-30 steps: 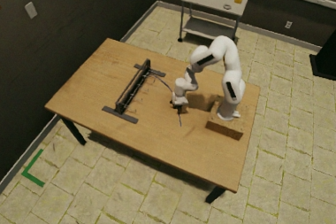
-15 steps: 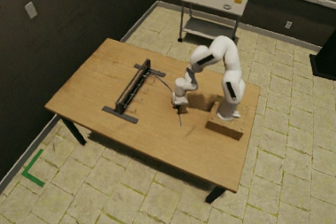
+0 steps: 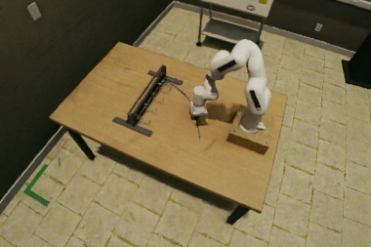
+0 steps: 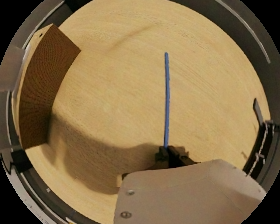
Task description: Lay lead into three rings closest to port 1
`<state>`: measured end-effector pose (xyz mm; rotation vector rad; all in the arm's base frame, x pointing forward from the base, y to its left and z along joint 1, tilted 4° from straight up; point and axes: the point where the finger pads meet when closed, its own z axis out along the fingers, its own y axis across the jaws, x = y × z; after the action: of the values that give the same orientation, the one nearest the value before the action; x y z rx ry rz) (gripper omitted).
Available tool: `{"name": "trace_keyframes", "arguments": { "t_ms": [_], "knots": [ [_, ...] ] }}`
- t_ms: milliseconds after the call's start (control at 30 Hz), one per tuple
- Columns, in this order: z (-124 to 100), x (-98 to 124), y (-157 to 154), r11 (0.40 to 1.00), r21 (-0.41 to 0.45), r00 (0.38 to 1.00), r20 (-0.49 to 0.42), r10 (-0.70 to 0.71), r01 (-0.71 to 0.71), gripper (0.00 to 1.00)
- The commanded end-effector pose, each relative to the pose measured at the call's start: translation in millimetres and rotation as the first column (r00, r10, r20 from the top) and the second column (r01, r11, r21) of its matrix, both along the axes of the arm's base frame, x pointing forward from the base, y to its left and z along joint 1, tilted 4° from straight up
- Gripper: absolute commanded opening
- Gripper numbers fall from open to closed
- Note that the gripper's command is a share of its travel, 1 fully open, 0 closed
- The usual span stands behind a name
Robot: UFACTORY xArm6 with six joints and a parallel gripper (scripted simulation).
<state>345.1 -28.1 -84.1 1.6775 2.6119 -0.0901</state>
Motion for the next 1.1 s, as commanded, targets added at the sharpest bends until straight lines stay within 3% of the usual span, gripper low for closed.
{"name": "trace_keyframes", "arguments": {
  "t_ms": [0,1067],
  "knots": [
    [0.7,1.1,-0.1,1.000,0.000,1.000,0.003,0.000,0.000,0.00],
    [4.9,1.1,0.2,1.000,0.000,1.000,0.003,0.000,0.000,0.00]
  ]
}}
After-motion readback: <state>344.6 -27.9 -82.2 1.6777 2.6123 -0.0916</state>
